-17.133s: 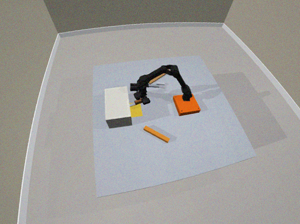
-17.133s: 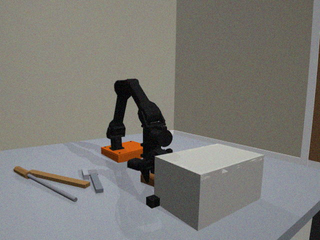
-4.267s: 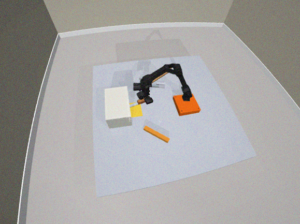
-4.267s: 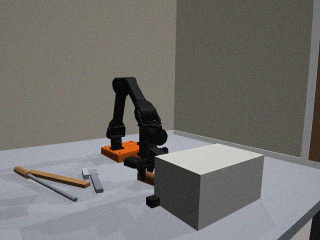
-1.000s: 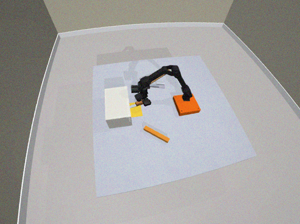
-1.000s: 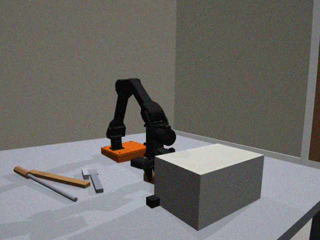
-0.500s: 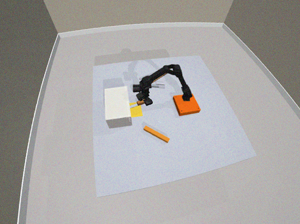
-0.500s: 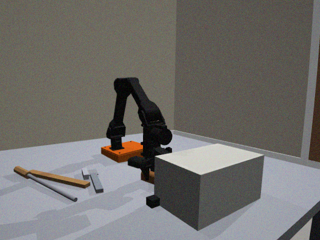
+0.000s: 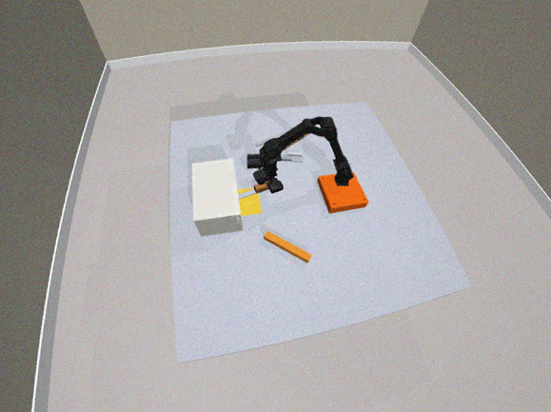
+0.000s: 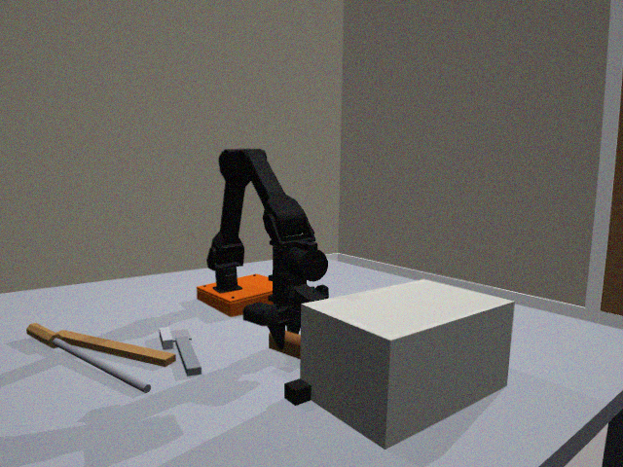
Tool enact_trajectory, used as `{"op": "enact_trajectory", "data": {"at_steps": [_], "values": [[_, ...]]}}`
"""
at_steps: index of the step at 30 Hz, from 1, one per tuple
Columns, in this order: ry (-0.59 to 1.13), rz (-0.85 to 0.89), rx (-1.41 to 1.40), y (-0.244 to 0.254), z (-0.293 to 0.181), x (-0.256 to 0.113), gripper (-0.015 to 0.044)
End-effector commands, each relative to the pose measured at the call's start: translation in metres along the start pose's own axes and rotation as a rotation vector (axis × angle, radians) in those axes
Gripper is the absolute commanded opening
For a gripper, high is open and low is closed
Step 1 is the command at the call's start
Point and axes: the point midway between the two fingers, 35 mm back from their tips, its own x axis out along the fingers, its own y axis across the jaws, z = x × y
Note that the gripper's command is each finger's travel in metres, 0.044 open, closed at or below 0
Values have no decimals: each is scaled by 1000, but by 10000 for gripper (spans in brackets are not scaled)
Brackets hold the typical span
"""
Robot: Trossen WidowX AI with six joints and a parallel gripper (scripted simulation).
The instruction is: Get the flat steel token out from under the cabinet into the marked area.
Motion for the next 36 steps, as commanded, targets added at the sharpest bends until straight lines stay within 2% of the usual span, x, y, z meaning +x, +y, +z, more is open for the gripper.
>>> {"op": "enact_trajectory", "data": {"at_steps": [1, 36], "values": [[3, 1, -2, 0, -7, 1, 0], [6, 0, -3, -1, -45, 1, 0]]}}
